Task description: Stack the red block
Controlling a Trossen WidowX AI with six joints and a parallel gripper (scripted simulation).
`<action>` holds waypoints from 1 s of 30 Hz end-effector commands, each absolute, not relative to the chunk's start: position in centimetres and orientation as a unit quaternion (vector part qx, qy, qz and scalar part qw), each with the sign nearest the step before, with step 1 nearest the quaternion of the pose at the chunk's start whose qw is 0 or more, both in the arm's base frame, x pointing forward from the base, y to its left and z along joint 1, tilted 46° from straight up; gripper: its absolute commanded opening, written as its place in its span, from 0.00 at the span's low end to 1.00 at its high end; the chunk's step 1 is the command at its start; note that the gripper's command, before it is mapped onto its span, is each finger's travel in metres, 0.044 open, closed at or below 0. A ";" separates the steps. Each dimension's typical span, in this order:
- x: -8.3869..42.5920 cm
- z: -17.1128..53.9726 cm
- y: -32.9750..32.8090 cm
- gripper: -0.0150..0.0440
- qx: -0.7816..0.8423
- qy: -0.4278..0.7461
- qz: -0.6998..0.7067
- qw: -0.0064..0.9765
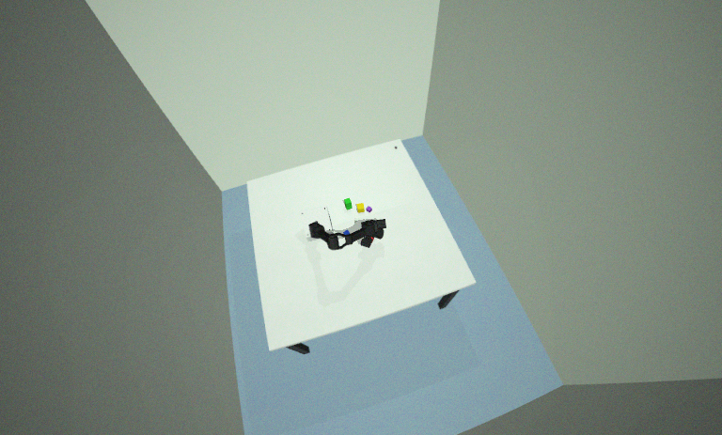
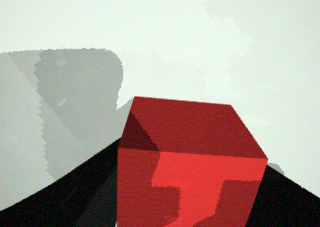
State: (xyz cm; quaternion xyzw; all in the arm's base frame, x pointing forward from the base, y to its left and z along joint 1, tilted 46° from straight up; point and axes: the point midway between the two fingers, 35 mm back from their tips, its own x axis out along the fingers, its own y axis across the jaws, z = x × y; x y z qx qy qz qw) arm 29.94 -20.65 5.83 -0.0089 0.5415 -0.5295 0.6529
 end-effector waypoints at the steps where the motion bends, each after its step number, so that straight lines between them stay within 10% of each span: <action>1: 29.9 5.8 -20.7 0.45 -0.011 0.543 -0.529 0.652; 7: 30.1 6.4 -20.0 0.25 -0.011 0.543 -0.529 0.652; 30: 31.7 13.8 -12.6 0.25 -0.009 0.545 -0.527 0.652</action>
